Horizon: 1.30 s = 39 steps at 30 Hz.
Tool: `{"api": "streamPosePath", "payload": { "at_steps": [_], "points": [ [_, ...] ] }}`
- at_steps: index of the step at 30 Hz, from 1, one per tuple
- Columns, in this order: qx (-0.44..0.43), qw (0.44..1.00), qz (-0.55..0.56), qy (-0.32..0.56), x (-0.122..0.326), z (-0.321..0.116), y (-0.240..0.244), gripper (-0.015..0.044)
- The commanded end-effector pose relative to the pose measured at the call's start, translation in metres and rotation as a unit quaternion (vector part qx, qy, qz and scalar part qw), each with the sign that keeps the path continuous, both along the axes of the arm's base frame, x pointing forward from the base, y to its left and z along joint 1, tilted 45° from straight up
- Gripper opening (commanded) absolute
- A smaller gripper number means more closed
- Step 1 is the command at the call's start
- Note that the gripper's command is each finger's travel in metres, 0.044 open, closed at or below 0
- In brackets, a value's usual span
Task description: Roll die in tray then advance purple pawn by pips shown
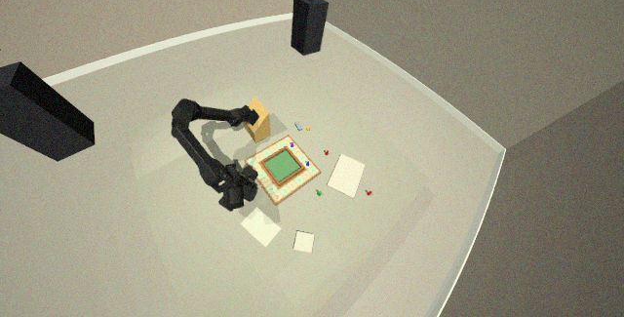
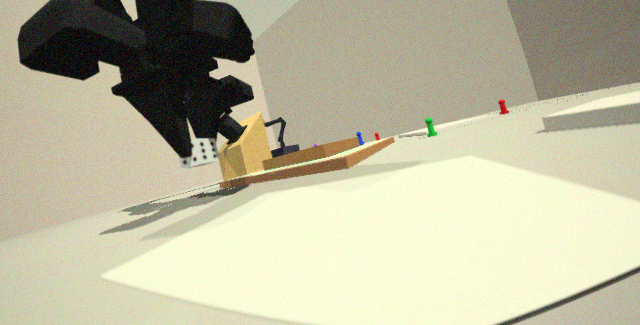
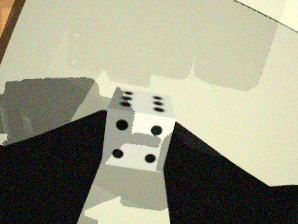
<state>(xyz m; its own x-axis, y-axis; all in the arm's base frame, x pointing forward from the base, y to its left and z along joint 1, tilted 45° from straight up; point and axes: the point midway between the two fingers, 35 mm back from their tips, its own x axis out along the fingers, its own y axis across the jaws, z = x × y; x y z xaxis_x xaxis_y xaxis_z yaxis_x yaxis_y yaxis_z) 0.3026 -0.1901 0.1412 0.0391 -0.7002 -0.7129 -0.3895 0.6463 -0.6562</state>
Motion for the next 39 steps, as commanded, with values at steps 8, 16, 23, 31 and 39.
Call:
{"api": "streamPosePath", "payload": {
  "at_steps": [8,16,23,31,39],
  "points": [
    [-0.004,1.0,-0.001,-0.004,-0.016,0.058,0.051,0.0],
    [-0.003,1.0,0.018,0.014,-0.013,0.05,0.058,0.0],
    [0.002,0.99,0.105,0.097,0.001,0.005,0.09,0.0],
    [0.001,0.96,0.203,0.191,0.005,-0.044,0.126,0.0],
    [-0.006,0.912,0.296,0.283,-0.004,-0.091,0.16,0.0]
  ]
}}
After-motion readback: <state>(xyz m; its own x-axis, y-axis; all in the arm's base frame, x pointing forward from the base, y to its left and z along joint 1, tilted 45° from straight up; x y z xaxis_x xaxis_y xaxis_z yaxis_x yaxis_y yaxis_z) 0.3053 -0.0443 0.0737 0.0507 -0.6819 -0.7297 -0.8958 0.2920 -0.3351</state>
